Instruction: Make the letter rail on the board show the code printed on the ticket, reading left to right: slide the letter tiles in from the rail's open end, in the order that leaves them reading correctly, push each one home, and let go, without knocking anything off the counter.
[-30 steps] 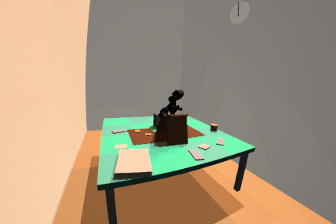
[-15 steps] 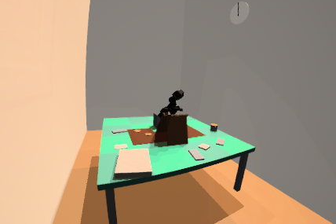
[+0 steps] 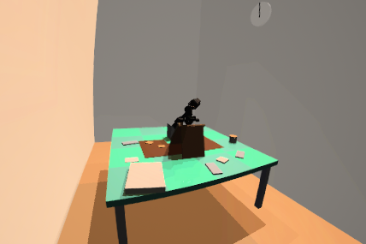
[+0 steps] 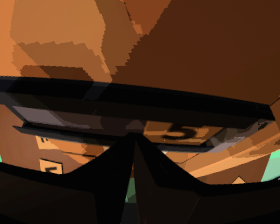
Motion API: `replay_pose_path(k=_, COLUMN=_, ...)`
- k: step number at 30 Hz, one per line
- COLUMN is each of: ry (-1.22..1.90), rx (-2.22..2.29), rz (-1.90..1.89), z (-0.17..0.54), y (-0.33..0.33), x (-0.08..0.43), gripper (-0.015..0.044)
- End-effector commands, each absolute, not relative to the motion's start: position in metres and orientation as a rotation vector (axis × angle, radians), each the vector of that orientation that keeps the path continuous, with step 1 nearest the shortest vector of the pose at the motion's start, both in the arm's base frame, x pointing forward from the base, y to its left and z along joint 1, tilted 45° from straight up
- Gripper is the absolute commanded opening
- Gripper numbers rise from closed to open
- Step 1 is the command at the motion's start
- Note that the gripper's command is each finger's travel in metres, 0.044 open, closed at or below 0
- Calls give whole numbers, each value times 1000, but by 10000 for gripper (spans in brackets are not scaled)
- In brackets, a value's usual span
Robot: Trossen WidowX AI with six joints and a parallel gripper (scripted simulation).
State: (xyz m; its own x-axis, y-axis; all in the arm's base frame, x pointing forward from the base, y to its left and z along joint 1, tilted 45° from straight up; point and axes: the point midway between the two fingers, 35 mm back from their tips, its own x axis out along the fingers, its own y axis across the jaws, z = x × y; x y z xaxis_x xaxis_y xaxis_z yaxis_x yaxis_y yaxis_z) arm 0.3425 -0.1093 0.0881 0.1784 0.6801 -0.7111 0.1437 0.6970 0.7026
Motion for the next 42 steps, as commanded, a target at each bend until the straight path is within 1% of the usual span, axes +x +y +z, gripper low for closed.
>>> replay_pose_path(k=1, ry=1364, rx=757, rz=435, z=88, y=-108, x=345, gripper=0)
replay_pose_path(k=42, ry=1363, rx=757, rz=435, z=78, y=-112, x=347, gripper=0)
